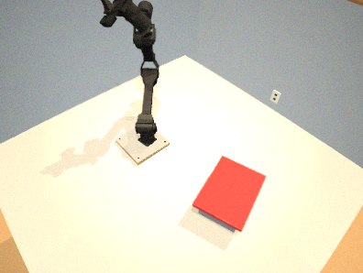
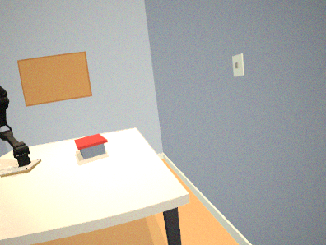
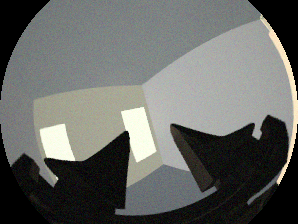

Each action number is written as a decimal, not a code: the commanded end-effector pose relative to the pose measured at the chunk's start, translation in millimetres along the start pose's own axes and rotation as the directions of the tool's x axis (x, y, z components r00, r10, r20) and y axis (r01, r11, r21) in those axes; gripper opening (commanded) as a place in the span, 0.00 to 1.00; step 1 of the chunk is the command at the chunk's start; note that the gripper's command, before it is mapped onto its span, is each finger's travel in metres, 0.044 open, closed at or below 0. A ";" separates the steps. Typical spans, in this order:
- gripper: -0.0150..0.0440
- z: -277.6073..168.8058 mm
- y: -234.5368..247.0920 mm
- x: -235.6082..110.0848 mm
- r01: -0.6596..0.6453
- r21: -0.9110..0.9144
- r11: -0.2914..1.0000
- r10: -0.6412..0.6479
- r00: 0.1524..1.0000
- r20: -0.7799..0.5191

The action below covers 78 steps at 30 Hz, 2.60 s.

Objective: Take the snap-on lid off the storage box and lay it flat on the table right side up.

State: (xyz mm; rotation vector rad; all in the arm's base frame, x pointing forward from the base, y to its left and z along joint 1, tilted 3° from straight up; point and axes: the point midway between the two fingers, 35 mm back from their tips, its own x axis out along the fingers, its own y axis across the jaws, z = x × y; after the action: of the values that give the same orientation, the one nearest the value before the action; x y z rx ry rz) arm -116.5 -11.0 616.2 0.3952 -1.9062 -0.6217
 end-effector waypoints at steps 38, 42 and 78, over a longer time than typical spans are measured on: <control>0.65 -309.7 -252.9 -319.7 0.399 -0.529 0.749 -0.382 -0.392 -0.837; 0.65 -300.0 -261.4 -372.9 0.380 -0.628 0.680 -0.354 -0.580 -0.734; 0.65 -240.8 -305.6 -522.3 0.269 -0.811 0.520 -0.249 -0.860 -0.445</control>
State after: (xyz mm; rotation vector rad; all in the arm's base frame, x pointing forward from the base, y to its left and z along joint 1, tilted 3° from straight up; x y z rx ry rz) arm 309.0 -38.9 132.4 1.4649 0.6714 -0.3987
